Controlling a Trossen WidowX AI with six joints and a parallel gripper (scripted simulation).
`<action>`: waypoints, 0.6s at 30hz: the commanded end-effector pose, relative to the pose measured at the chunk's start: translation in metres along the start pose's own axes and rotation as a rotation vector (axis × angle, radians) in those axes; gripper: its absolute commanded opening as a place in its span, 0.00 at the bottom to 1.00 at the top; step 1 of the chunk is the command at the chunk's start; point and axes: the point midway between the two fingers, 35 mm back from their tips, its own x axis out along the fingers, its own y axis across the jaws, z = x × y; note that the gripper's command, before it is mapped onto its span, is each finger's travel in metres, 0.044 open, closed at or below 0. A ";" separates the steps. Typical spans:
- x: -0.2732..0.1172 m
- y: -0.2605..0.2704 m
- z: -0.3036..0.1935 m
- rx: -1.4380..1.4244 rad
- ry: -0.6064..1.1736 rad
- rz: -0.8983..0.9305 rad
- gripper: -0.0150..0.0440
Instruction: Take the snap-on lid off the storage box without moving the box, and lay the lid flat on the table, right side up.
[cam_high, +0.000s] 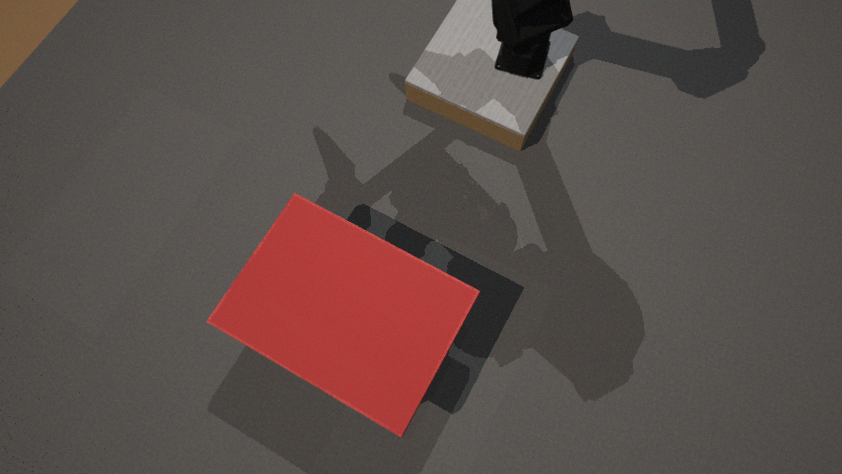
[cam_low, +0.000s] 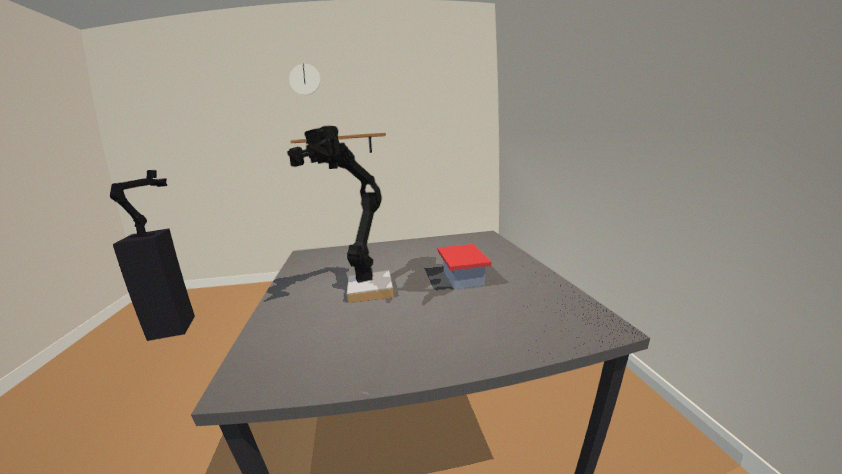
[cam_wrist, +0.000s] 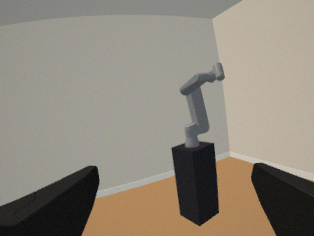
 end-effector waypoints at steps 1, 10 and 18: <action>0.001 0.002 -0.001 0.007 0.004 0.007 0.89; 0.008 0.096 -0.074 0.306 0.238 0.341 0.65; -0.023 0.175 -0.135 0.504 0.506 0.557 0.65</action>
